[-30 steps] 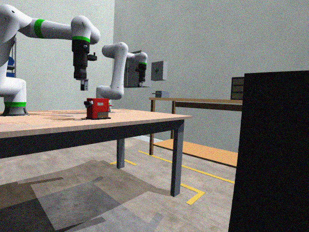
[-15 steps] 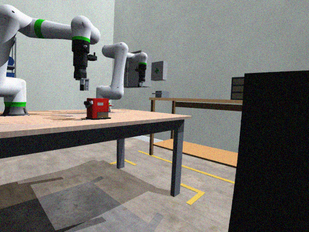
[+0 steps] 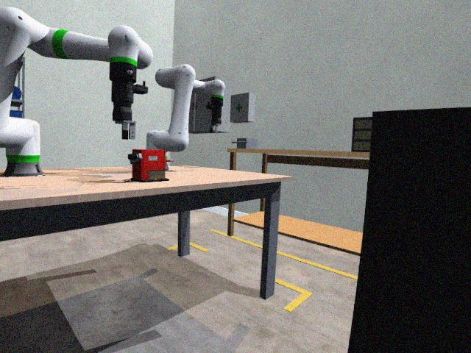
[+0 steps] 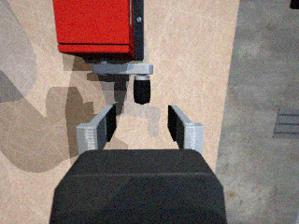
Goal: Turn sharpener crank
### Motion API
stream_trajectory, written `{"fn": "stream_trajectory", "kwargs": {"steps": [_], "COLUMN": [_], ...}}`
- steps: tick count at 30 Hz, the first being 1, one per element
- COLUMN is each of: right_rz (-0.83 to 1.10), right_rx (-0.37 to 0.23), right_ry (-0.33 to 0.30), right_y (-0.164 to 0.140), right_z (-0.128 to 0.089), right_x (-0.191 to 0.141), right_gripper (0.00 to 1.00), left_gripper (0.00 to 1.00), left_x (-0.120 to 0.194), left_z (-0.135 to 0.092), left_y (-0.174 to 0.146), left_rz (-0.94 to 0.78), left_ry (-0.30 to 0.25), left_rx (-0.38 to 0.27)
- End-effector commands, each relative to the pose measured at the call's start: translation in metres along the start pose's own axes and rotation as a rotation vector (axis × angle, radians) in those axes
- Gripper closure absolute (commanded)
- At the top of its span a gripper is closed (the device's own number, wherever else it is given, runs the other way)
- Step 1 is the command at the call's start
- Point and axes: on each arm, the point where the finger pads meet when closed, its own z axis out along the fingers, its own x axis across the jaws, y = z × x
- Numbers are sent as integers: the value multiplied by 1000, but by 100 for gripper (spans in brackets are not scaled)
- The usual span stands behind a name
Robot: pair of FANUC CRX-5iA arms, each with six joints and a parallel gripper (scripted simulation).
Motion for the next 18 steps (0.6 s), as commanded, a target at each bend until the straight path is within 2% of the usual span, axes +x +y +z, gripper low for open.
{"fn": "stream_trajectory", "kwargs": {"steps": [1,18], "right_rz": [0,0], "right_rx": [1,1], "right_ry": [2,2], "right_y": [0,-1], "right_z": [2,23], "right_x": [0,0], "right_gripper": [3,3], "left_gripper": [0,0], "left_x": [0,0], "left_z": [-1,-1], "left_y": [0,0], "left_rz": [0,0], "left_ry": [0,0], "left_rx": [-2,-2]}}
